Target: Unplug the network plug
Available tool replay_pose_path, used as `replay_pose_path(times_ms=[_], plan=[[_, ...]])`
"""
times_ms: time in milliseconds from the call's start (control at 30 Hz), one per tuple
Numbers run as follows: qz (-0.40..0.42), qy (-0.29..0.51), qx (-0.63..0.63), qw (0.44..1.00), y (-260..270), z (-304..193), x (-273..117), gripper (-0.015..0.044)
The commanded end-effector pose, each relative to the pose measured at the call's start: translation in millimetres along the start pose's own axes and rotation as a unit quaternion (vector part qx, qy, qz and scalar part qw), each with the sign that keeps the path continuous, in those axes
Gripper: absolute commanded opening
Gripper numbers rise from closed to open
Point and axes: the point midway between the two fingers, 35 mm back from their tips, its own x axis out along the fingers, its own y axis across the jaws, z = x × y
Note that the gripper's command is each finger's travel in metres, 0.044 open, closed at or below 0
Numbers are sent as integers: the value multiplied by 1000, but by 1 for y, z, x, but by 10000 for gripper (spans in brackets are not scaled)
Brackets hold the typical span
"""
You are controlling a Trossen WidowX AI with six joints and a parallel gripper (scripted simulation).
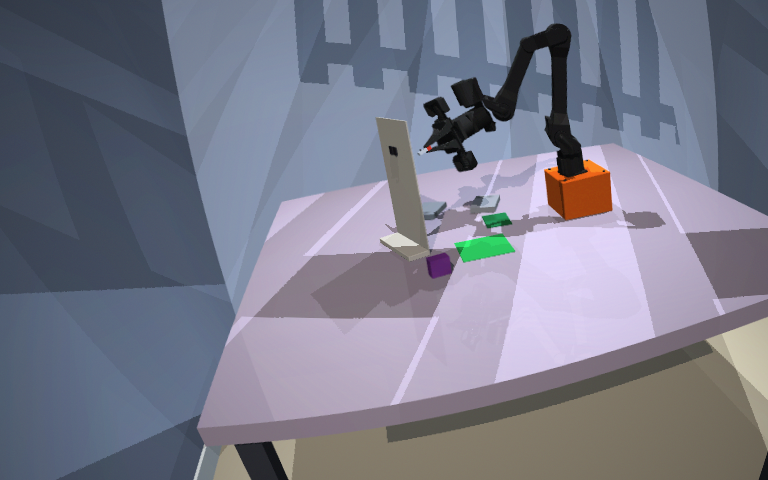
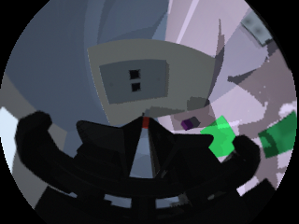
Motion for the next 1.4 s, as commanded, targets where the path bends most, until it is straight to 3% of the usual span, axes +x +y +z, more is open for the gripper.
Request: replay_pose_path(times_ms=[0,700,1367], plan=[[-20,-7,7,1000,-9,-5,8,0],[-154,-37,25,987,-68,-42,32,0],[-297,-79,-24,951,-128,-75,26,0]])
